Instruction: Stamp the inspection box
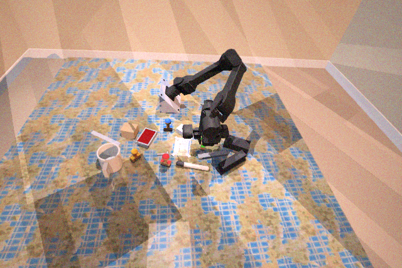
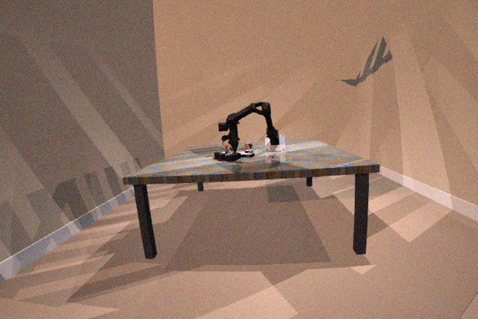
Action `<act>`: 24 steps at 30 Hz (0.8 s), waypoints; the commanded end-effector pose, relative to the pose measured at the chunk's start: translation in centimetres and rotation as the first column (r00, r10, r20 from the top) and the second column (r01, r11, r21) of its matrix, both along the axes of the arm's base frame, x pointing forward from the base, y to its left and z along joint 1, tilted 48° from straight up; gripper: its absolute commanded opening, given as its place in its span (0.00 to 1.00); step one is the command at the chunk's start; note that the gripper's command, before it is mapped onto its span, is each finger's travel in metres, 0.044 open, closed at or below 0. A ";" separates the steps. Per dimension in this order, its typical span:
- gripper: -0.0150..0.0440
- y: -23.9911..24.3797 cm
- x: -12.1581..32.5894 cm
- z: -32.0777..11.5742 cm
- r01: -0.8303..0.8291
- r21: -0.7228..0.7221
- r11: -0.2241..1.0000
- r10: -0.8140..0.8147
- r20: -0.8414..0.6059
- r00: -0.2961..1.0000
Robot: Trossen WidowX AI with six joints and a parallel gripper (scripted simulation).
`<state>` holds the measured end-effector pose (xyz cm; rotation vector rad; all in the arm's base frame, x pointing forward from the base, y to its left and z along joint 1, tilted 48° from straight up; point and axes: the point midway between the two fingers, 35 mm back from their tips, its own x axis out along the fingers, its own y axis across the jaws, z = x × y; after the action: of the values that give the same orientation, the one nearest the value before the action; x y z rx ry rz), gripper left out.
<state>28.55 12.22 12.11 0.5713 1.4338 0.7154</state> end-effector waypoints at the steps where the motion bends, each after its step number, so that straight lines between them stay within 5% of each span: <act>1: 0.40 0.0 0.0 0.0 0.000 0.000 1.000 0.000 0.001 1.000; 6: 0.25 -0.1 0.0 0.1 0.000 0.000 1.000 0.000 0.001 1.000; 24: 0.25 -0.7 0.2 0.6 0.000 -0.006 1.000 0.000 0.001 1.000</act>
<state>28.54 11.72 12.60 0.5730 1.4379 0.7125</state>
